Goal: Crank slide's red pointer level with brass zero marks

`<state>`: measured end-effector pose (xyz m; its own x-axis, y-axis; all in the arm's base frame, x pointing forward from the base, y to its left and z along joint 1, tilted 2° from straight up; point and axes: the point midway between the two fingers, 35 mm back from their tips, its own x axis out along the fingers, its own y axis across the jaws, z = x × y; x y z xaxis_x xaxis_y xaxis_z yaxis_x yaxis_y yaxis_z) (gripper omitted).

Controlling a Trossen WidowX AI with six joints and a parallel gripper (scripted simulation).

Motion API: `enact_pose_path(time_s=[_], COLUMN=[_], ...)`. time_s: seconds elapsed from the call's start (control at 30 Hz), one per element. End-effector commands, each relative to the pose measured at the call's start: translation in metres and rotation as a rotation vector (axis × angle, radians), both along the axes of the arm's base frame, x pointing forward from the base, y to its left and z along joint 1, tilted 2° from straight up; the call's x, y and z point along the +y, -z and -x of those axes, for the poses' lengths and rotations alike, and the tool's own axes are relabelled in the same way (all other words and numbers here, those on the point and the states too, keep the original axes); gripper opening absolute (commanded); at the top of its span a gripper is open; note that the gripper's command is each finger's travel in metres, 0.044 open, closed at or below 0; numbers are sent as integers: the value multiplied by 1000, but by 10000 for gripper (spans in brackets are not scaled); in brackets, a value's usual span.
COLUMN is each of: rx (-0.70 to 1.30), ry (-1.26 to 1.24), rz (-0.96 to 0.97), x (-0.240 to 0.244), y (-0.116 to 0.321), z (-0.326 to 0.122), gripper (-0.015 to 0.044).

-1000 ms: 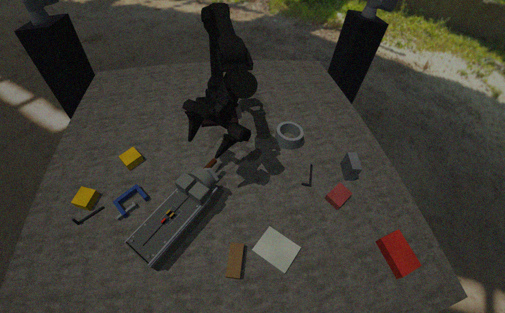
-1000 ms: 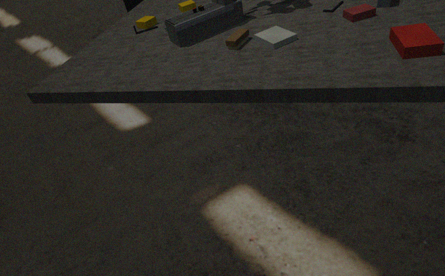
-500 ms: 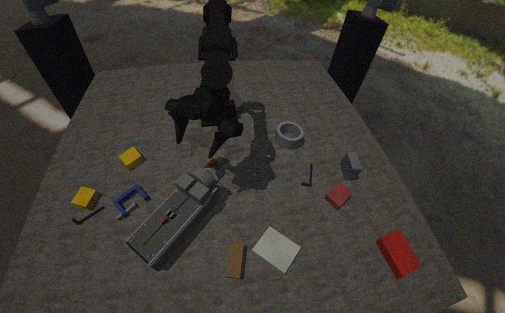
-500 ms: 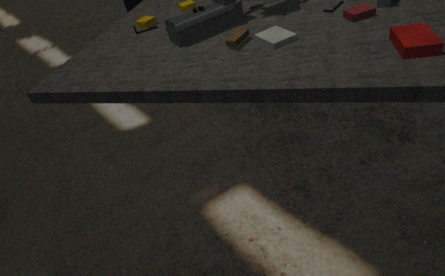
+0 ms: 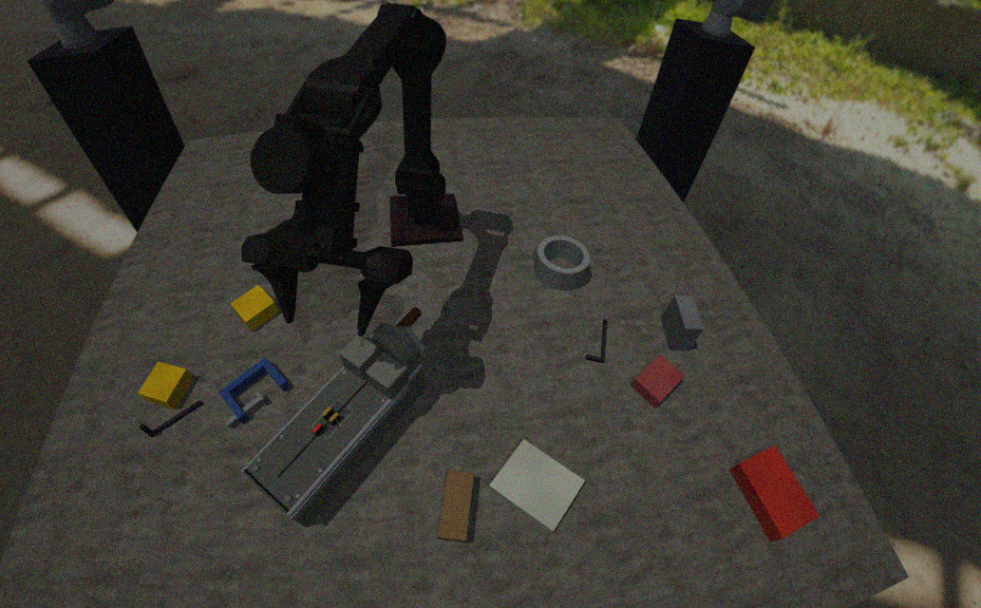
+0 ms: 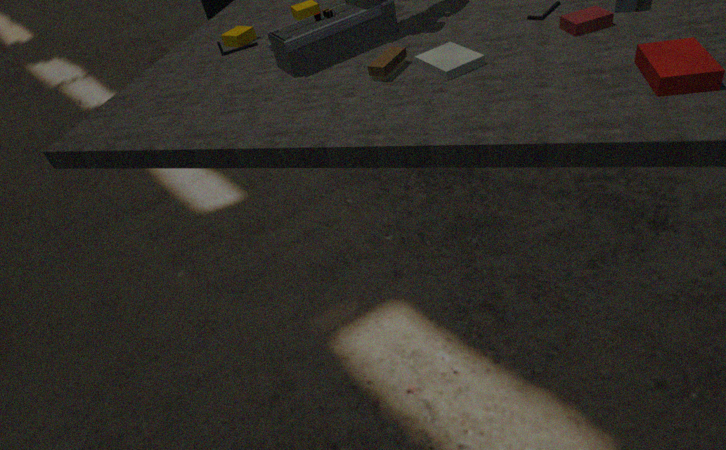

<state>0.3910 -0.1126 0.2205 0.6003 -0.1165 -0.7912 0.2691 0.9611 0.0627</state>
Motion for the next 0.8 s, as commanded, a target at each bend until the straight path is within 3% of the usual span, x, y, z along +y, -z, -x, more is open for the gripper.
enact_pose_path(time_s=[0.0, 0.3, 0.77], rx=[-14, -14, -14], ry=[-39, -39, -39], rz=[-2, -2, -2], x=[-3, -2, -2], y=[4, 50, 51], z=[-7, -8, -8], gripper=[440, 440, 440])
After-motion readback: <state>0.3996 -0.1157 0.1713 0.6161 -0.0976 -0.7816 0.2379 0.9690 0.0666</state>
